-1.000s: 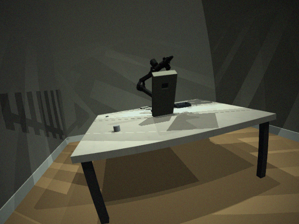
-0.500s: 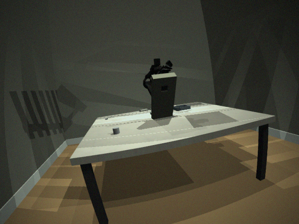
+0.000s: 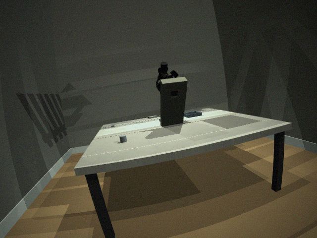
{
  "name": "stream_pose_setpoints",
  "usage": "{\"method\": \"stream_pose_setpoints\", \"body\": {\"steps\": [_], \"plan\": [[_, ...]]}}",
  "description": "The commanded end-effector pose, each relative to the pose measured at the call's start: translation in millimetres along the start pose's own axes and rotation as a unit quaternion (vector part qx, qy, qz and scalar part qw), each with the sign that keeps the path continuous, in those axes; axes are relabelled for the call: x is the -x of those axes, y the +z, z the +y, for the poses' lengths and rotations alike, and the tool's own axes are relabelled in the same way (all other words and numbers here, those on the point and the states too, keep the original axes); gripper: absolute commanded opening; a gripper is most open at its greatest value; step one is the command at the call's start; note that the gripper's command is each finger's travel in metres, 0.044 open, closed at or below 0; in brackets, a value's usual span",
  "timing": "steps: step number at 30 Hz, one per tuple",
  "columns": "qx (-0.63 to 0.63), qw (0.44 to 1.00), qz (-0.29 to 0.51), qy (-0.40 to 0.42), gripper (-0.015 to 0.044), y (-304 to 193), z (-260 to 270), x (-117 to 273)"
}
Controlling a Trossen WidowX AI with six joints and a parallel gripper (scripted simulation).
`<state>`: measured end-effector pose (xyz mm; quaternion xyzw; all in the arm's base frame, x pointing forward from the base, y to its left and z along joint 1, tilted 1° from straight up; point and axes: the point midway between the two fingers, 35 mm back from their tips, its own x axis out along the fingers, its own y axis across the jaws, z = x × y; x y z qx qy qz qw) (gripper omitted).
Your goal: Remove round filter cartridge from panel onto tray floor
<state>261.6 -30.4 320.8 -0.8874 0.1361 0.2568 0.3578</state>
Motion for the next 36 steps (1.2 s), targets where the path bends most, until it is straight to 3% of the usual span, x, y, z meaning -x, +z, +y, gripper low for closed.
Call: {"method": "stream_pose_setpoints", "body": {"steps": [1,36], "plan": [[-0.006,1.0,0.002,0.011,0.0092,-3,3,1],[-0.006,1.0,0.003,0.01,0.0092,-4,3,-48]]}}
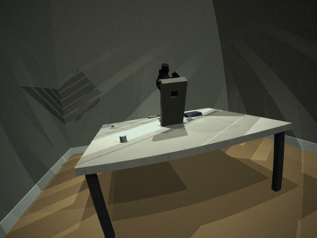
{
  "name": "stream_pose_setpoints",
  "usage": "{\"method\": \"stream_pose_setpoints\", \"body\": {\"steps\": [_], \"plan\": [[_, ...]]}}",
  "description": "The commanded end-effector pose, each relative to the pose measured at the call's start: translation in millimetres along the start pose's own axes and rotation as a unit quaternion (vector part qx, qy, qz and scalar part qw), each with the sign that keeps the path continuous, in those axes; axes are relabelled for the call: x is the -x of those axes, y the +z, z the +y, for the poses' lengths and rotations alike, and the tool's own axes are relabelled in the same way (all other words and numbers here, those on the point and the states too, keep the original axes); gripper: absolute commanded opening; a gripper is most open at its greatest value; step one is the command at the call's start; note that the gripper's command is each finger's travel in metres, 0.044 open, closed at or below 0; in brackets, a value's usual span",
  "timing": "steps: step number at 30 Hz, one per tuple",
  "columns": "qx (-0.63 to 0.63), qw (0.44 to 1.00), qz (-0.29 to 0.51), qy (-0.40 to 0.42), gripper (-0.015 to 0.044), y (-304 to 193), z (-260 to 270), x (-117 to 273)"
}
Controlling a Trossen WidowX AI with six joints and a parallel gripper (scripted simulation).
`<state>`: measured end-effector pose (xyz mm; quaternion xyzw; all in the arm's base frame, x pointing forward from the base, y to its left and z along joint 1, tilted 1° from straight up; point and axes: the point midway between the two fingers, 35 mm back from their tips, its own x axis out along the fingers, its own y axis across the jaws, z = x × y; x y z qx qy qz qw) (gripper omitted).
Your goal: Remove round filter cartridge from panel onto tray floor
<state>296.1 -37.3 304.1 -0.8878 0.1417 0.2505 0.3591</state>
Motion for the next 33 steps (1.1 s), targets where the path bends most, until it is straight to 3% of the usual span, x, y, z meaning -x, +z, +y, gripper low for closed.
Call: {"method": "stream_pose_setpoints", "body": {"steps": [1,33], "plan": [[-0.003,1.0,-0.004,0.007,0.0092,3.2,3.9,-10.9],[-0.002,1.0,-0.004,0.007,0.0092,5.3,6.2,-16.1]]}}
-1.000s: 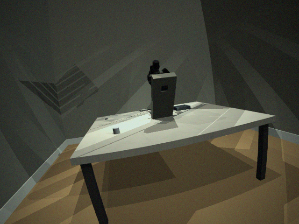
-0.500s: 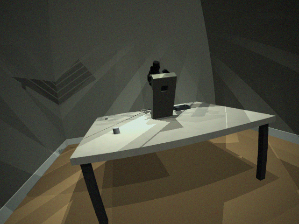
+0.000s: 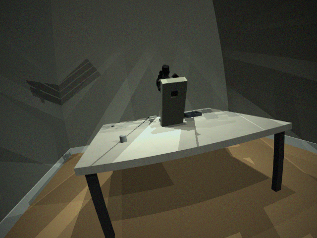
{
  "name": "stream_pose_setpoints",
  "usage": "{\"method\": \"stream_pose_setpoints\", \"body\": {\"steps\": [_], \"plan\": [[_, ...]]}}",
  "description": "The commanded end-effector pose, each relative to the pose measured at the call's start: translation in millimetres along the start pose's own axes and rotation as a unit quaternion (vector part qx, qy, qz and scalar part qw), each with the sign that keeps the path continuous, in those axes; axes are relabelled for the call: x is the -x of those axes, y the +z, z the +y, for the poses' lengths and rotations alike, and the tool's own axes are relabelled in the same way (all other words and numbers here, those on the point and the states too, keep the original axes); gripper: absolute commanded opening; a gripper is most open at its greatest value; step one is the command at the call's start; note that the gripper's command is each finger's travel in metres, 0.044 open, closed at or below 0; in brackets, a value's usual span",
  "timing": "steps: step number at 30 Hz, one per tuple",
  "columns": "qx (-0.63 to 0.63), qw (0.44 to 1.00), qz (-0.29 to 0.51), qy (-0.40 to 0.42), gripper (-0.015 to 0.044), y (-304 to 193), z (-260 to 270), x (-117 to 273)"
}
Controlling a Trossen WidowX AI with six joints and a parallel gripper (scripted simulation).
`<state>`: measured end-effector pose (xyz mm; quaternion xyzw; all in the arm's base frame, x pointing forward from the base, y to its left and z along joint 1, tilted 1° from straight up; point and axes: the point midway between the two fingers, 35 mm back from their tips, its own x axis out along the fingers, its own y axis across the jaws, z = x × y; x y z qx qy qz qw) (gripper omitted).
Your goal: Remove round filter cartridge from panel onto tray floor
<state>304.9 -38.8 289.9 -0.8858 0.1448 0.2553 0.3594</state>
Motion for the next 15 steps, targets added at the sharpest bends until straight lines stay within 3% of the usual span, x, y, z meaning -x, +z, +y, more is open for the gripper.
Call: {"method": "stream_pose_setpoints", "body": {"steps": [1,15], "plan": [[-0.001,1.0,-0.001,0.002,0.0092,0.5,0.7,-0.9],[-0.001,1.0,0.0,0.002,0.0092,-1.5,-1.1,-0.8]]}}
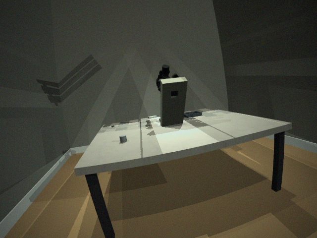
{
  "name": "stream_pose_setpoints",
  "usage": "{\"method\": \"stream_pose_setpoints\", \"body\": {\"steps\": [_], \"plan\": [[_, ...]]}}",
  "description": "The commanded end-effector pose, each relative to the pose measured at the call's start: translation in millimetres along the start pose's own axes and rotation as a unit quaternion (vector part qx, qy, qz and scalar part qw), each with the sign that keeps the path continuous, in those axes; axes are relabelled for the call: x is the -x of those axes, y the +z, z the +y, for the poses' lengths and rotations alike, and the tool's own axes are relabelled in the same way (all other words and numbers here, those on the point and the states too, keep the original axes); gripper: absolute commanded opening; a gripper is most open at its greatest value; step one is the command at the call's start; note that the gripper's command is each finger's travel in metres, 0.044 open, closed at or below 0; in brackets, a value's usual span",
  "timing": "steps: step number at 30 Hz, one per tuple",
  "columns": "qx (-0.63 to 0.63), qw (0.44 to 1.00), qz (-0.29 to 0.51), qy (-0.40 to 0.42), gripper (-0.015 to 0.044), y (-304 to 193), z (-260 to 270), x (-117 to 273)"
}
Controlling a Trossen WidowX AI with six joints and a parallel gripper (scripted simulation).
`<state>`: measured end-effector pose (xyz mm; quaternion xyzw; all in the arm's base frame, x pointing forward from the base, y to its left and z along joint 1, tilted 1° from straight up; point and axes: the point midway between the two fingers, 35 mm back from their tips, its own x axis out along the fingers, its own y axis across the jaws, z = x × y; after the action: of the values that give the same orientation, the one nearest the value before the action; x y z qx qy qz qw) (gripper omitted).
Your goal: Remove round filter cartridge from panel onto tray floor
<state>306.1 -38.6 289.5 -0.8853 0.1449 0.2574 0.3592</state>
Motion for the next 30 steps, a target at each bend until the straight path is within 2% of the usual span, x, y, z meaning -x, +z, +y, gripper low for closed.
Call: {"method": "stream_pose_setpoints", "body": {"steps": [1,30], "plan": [[-0.002,1.0,0.001,0.001,0.0092,-1.5,-0.7,0.3],[-0.002,1.0,0.001,0.001,0.0092,0.0,0.8,-2.6]]}}
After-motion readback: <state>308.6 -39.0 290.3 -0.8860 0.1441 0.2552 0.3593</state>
